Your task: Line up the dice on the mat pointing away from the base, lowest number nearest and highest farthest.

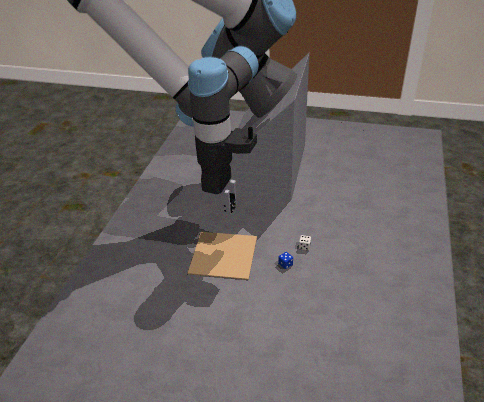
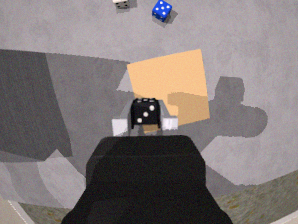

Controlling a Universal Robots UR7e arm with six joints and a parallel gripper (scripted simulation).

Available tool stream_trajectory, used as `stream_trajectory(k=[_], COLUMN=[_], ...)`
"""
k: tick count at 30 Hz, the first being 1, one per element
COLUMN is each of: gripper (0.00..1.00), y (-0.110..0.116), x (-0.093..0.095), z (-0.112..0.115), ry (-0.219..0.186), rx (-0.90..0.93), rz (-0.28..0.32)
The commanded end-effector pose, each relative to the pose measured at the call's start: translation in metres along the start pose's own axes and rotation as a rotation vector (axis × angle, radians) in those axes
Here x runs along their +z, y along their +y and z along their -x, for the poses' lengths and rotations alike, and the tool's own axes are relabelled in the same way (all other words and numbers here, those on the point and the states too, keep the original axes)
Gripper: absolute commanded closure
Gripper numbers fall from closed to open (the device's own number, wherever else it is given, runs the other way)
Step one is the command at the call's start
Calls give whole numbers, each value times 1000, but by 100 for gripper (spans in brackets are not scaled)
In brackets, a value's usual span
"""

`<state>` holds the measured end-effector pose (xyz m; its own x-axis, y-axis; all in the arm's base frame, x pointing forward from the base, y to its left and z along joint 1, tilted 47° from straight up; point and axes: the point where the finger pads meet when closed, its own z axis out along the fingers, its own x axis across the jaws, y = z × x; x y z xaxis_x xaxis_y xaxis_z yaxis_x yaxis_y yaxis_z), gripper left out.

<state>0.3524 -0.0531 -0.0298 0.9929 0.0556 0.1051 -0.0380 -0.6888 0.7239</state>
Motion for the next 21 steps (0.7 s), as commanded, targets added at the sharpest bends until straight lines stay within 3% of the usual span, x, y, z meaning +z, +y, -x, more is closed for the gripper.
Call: stream_trajectory(k=[1, 11, 21], gripper=[51, 51, 51], y=[0, 0, 0], x=[0, 10, 38], z=[0, 1, -2], ry=[1, -2, 1], rx=[3, 1, 5], rz=[-1, -2, -1])
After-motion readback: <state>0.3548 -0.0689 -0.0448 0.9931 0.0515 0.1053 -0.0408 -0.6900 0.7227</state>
